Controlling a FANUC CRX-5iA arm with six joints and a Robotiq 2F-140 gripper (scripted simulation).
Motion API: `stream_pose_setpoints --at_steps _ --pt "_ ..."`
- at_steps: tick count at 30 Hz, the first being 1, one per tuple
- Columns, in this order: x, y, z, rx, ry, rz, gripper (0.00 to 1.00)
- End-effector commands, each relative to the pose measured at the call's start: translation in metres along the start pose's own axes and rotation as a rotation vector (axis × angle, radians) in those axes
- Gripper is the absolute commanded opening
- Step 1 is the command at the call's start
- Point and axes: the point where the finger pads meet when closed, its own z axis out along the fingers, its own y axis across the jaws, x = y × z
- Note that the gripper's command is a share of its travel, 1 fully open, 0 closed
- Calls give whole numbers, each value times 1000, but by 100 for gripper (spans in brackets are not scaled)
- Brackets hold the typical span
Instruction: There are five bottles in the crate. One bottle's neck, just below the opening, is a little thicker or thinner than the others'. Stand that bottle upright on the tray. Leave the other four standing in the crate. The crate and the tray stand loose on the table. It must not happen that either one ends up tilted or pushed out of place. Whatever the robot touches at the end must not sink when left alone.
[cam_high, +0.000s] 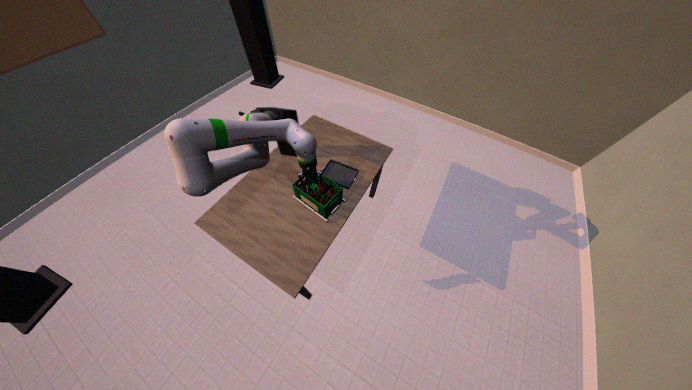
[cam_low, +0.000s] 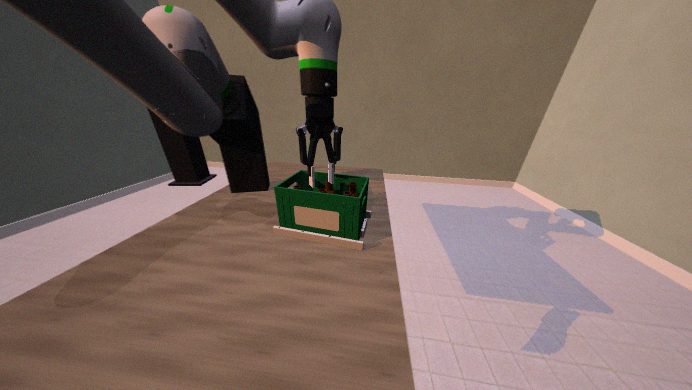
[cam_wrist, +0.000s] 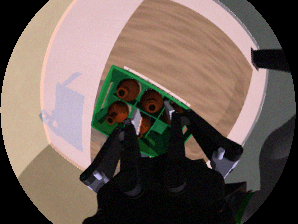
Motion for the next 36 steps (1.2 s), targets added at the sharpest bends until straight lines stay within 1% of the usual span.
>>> stream_pose_setpoints --at_steps 1,24,36 --pt "0 0 0 1 1 0 44" --pt "0 0 0 1 1 0 44" --pt "0 0 7 1 1 0 44"
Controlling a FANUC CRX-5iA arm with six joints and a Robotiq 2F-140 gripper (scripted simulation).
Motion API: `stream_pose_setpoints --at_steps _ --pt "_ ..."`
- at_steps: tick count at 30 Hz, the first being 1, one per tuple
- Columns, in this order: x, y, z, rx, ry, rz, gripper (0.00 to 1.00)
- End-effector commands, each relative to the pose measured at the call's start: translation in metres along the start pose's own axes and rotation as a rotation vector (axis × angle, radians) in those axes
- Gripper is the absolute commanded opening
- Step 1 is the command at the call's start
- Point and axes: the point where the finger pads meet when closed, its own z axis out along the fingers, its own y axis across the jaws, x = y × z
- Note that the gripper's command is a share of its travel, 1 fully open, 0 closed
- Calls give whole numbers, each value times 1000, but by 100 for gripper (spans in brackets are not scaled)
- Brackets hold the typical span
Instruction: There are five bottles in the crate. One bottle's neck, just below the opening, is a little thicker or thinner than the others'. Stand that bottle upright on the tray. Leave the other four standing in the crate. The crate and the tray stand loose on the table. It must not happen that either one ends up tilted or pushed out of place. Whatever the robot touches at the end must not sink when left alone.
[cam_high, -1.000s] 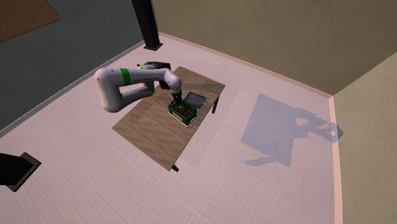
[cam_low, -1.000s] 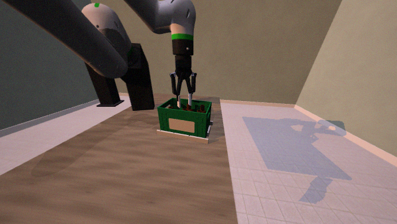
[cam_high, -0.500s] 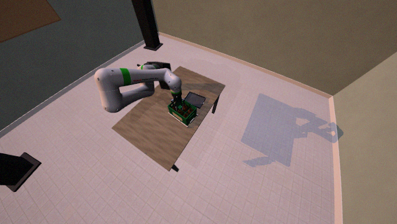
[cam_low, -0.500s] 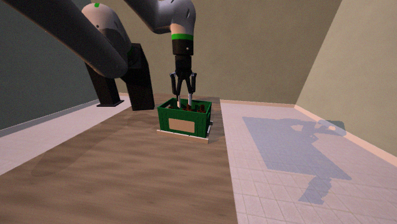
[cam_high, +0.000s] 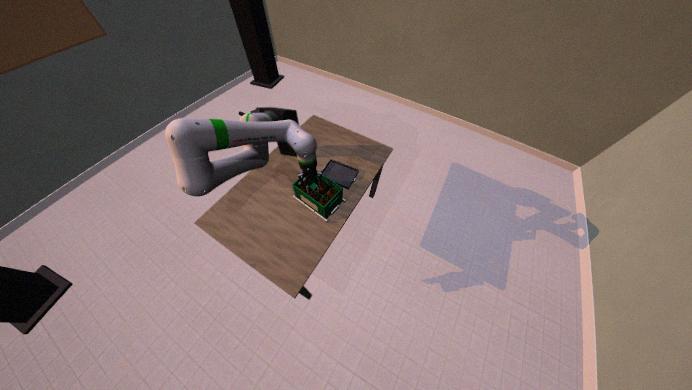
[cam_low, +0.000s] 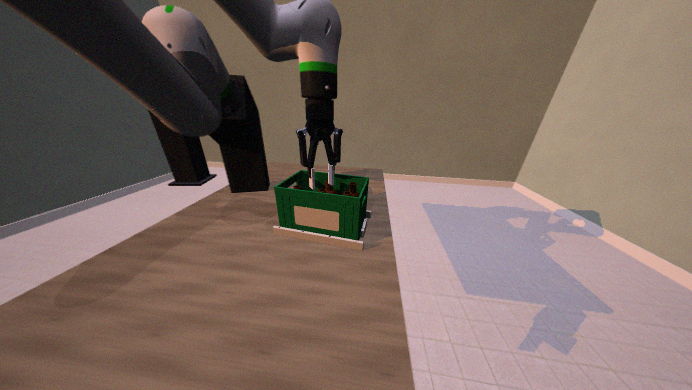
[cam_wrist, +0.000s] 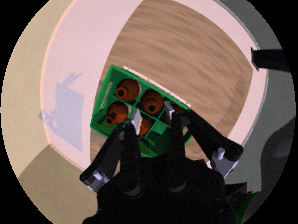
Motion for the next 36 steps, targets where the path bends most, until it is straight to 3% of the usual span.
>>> stream_pose_setpoints --at_steps 1,36 --pt "0 -1 3 1 1 0 44" --pt "0 -1 34 1 1 0 44"
